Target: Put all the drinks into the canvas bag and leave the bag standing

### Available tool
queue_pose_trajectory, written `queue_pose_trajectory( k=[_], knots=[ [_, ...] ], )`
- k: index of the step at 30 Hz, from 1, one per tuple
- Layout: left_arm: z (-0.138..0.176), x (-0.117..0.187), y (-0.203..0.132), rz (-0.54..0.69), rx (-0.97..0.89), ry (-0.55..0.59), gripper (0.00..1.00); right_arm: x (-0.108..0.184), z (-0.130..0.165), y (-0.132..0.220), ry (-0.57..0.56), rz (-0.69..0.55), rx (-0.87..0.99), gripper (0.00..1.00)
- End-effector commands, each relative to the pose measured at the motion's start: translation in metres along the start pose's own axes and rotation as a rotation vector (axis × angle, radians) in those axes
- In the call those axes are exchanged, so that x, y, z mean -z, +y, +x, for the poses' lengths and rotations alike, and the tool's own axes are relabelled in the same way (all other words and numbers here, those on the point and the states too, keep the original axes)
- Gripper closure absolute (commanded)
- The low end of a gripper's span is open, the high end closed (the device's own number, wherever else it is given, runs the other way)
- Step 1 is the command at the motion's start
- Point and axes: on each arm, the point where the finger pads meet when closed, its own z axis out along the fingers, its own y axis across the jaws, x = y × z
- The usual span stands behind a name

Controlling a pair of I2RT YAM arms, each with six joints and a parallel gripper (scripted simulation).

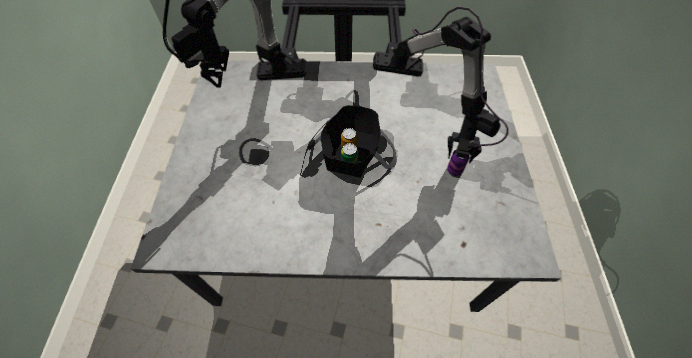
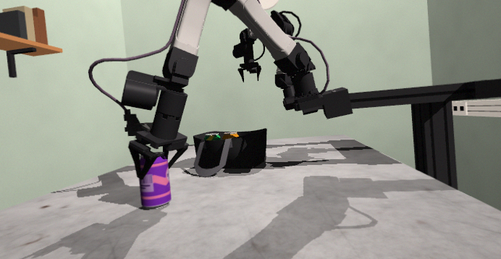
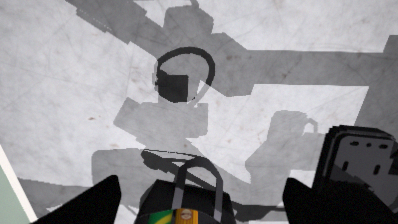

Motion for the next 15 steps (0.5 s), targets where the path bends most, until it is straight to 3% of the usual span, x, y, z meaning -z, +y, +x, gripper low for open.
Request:
queue_pose_trajectory(
  k=[1,6,7,15],
  knots=[
    [0.001,-0.01,-0.003,0.014,0.002,-0.002,0.16,0.005,0.0,-0.002,-0.019,-0.01,-0.007,0.14],
    [0.006,-0.013,-0.008,0.022,0.004,0.006,0.16,0.005,0.0,-0.002,-0.019,-0.01,-0.007,0.14],
    [0.007,-0.014,-0.008,0.02,0.003,0.004,0.27,0.005,0.0,-0.002,-0.019,-0.01,-0.007,0.14],
    [0.009,-0.015,-0.01,0.029,0.007,0.011,0.26,0.005,0.0,-0.002,-0.019,-0.01,-0.007,0.14]
  ],
)
